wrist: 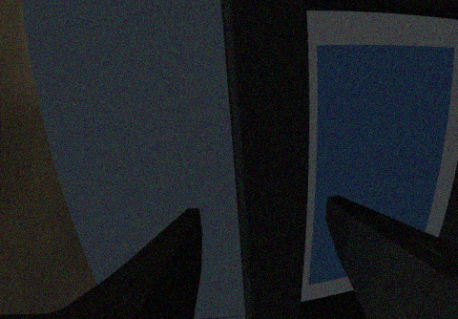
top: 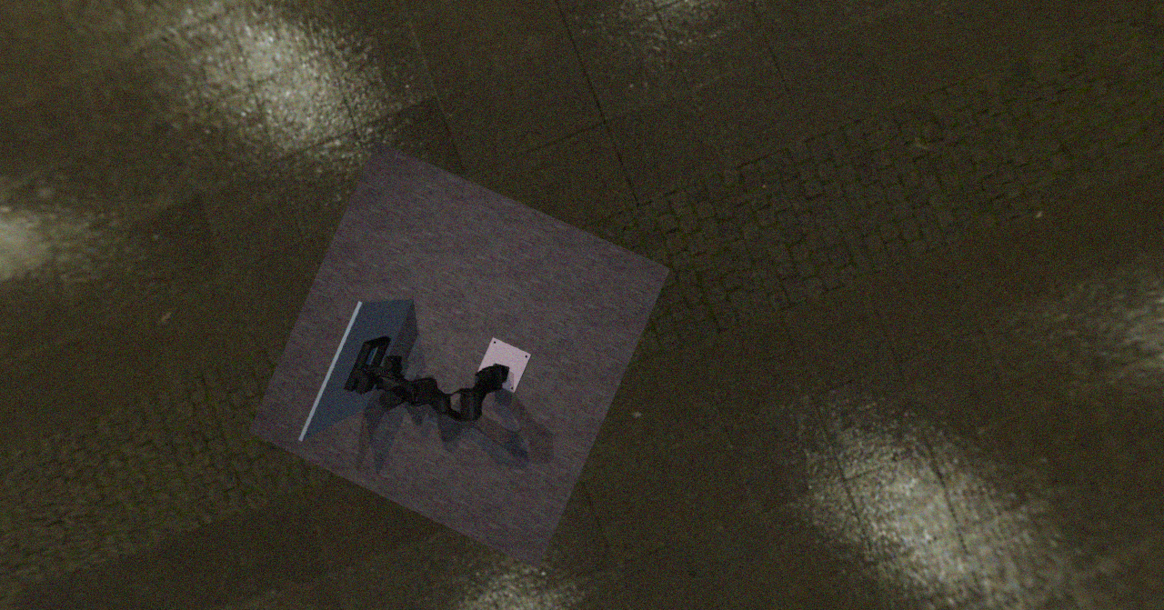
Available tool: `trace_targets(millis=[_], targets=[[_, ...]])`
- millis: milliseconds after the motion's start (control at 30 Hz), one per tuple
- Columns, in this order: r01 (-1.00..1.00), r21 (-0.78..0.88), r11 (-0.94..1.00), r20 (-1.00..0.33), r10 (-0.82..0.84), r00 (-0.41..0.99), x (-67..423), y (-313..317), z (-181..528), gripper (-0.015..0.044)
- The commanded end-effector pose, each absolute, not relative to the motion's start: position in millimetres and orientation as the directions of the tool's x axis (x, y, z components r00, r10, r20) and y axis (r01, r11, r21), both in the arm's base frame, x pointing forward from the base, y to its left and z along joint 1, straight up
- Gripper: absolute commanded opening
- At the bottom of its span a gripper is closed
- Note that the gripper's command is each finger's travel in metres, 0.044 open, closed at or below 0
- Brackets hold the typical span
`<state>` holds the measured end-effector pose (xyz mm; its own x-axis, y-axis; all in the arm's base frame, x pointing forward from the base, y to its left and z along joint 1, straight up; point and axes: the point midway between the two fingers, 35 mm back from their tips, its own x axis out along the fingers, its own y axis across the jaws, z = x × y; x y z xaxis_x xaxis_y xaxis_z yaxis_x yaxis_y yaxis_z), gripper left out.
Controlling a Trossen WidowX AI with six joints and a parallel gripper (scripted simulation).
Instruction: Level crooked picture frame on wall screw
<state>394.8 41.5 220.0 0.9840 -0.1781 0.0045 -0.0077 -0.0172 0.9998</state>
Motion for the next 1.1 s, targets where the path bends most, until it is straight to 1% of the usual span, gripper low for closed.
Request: trace_targets(millis=[0,67,333,400,533,733,900,1067], targets=[[-0.007,1.000,-0.013,0.005,-0.178,0.984,394.8,41.5,220.2,0.0260],[-0.006,1.000,-0.002,0.006,-0.178,0.984,387.5,44.2,221.0,0.0260],[0.007,0.993,0.120,0.014,-0.175,0.985,303.3,59.2,214.8,0.0260],[0.008,0.992,0.130,0.015,-0.174,0.985,296.9,59.2,212.9,0.0260],[0.003,0.992,0.126,0.018,-0.166,0.986,300.5,64.6,218.9,0.0260],[0.039,0.958,0.283,0.011,-0.170,0.985,255.7,88.2,234.3,0.0260],[0.068,0.910,0.410,0.005,-0.174,0.985,216.9,92.9,244.3,0.0260],[0.071,0.902,0.426,0.005,-0.174,0.985,211.8,92.6,245.5,0.0260]])
